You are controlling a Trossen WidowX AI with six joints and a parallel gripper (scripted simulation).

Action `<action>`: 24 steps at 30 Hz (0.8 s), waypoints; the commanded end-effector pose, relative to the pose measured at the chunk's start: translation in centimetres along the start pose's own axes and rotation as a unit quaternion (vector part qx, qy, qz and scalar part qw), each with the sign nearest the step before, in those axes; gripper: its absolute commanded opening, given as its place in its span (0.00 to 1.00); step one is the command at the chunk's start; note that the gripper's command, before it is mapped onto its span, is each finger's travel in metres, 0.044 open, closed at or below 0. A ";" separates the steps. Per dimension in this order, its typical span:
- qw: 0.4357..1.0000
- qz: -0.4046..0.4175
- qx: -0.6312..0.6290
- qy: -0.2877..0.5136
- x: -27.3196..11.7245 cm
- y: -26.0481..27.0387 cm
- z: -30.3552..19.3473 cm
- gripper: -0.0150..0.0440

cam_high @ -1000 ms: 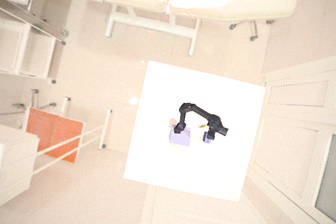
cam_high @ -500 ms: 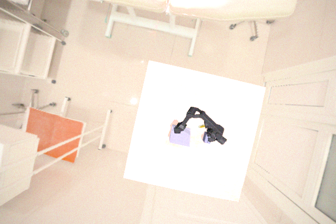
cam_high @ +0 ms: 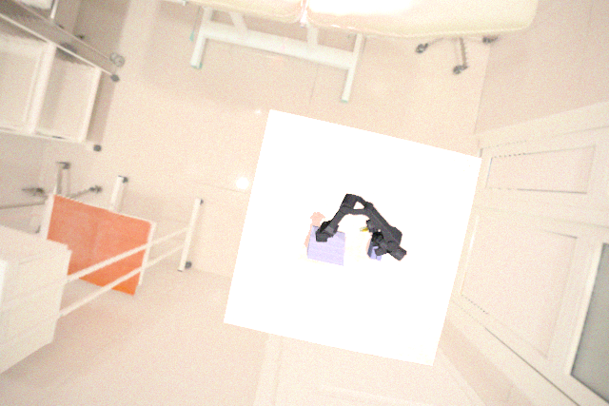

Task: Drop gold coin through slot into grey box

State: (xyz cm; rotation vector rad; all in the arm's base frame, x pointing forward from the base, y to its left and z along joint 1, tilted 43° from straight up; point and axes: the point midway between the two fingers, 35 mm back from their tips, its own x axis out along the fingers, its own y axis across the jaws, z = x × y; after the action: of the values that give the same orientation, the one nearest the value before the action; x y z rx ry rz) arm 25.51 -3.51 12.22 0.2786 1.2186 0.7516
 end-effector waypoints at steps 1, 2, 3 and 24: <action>1.000 0.001 0.001 -0.002 1.0 0.1 0.0 0.53; 1.000 0.001 0.000 -0.002 1.6 0.1 0.0 0.53; 1.000 0.001 0.000 -0.002 1.9 0.1 0.0 0.53; 1.000 -0.001 0.002 -0.001 4.7 0.0 0.1 0.53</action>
State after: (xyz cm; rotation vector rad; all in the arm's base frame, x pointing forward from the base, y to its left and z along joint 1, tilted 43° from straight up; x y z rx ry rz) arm 26.33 -0.97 9.30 0.2738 1.2129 0.7447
